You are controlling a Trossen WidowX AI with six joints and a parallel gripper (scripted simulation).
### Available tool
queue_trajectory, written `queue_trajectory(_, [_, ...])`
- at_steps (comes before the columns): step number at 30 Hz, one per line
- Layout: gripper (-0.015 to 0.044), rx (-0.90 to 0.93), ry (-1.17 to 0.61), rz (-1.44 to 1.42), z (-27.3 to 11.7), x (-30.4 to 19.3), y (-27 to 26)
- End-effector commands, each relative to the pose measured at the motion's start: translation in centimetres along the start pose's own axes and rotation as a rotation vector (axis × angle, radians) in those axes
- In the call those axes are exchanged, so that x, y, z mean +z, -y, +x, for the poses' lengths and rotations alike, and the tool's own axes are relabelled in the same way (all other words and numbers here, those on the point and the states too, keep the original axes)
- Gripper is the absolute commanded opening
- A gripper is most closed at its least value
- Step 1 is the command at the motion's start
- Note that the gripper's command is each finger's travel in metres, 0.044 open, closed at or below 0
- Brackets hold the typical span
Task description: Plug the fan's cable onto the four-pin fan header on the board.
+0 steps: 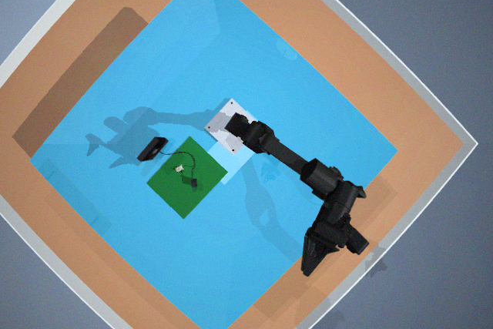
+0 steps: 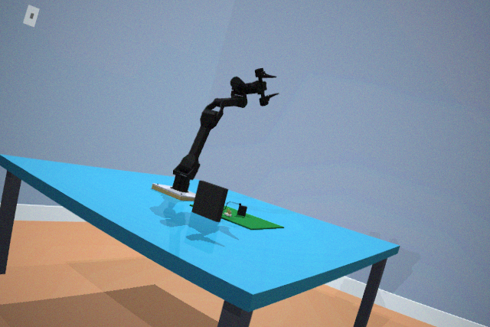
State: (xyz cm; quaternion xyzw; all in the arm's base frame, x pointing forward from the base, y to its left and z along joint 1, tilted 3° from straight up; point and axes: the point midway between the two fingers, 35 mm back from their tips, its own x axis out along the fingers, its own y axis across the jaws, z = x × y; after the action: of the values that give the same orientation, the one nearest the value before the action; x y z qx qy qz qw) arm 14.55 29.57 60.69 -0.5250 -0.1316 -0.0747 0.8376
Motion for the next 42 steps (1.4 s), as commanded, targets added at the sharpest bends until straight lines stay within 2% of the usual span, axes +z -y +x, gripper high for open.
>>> queue_trajectory(1, [0.0426, 0.000, 0.000, 0.000, 0.0, 0.0, 0.0])
queue_trajectory(4, [0.0440, -0.021, -0.002, -0.013, 0.5, 0.0, -0.1])
queue_trajectory(12, [0.0440, -0.150, 0.017, -0.171, 5.6, 0.6, -1.9])
queue_trajectory(19, [0.0440, -0.135, 0.083, -0.353, 11.8, 0.1, -6.3])
queue_trajectory(25, [0.0440, -0.003, 0.122, -0.476, 17.1, -3.2, -11.7])
queue_trajectory(30, [0.0440, 0.135, 0.121, -0.525, 19.9, -6.9, -15.5])
queue_trajectory(36, [0.0440, 0.342, 0.079, -0.542, 22.3, -12.9, -19.9])
queue_trajectory(42, [0.0440, 0.586, -0.022, -0.502, 23.0, -20.5, -23.9])
